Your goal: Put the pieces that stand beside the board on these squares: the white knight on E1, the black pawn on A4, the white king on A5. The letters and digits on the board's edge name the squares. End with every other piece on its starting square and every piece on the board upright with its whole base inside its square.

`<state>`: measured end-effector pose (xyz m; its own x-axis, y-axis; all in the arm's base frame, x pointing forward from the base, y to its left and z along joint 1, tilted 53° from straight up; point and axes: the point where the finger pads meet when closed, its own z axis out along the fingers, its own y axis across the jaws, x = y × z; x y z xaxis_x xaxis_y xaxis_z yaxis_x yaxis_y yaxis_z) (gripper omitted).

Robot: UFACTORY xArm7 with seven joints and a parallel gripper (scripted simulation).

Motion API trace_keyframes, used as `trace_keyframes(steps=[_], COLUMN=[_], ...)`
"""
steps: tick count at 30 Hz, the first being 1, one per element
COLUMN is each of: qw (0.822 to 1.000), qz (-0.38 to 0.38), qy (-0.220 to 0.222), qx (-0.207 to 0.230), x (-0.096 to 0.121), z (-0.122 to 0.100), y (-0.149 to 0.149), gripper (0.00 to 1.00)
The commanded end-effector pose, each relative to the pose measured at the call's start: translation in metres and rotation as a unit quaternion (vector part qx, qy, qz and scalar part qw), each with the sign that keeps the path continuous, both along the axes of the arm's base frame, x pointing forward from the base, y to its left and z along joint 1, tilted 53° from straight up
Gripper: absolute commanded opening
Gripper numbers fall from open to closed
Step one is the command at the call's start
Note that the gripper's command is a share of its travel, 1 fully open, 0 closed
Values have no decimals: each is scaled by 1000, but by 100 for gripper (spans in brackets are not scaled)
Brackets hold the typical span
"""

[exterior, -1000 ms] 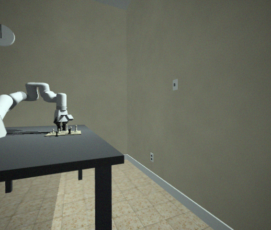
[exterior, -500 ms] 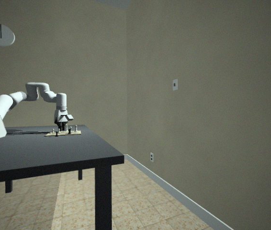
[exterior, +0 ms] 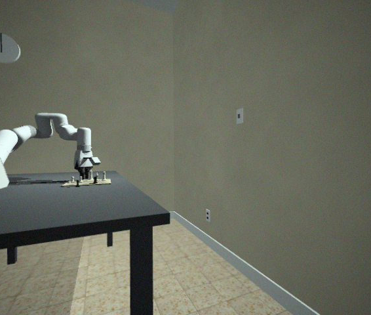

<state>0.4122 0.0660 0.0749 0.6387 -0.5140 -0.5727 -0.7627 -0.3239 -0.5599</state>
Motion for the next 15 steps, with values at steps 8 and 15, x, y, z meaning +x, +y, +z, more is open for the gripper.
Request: trace_keyframes(steps=[8, 15], qw=[1000, 1000], qz=[-2, -2], qy=[-1, -1], qx=[-1, -1], x=[1, -2], z=[1, 17], y=[-2, -24], gripper=[0, 0])
